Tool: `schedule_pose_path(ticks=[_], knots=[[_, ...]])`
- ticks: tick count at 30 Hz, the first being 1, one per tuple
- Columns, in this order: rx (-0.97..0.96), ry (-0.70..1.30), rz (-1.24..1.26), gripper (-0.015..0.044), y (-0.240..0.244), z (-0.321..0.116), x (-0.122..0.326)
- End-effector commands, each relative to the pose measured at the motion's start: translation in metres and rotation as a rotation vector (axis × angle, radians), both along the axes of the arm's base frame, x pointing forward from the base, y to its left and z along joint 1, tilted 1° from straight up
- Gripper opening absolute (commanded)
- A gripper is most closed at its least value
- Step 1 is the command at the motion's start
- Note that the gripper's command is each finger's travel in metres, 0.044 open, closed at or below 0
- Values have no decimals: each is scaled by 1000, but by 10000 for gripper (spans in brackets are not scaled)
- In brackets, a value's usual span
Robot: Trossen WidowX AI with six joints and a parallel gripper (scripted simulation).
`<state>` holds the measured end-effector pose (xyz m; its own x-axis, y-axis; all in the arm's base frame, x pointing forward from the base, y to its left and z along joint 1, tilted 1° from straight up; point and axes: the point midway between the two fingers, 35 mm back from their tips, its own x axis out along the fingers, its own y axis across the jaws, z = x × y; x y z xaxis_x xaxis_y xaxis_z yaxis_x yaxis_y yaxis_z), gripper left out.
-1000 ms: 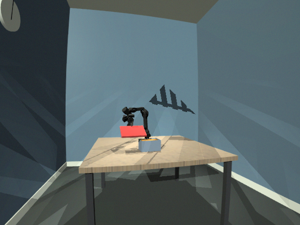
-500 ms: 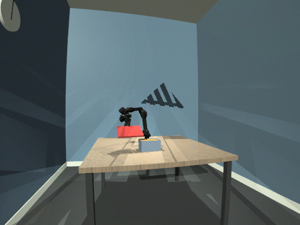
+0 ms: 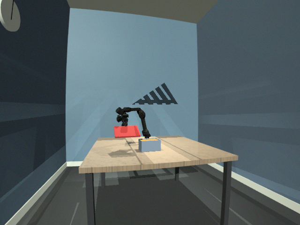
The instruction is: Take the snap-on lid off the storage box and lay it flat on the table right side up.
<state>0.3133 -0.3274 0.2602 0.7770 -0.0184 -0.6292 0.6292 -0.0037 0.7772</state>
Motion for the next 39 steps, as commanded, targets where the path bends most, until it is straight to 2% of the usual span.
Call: schedule_pose_path(ticks=[1,18,39], knots=[[-8,-11,9,0,-9,3,0],[-11,-10,9,0,-42,4,-3],[-11,-10,9,0,-38,-15,-3]])
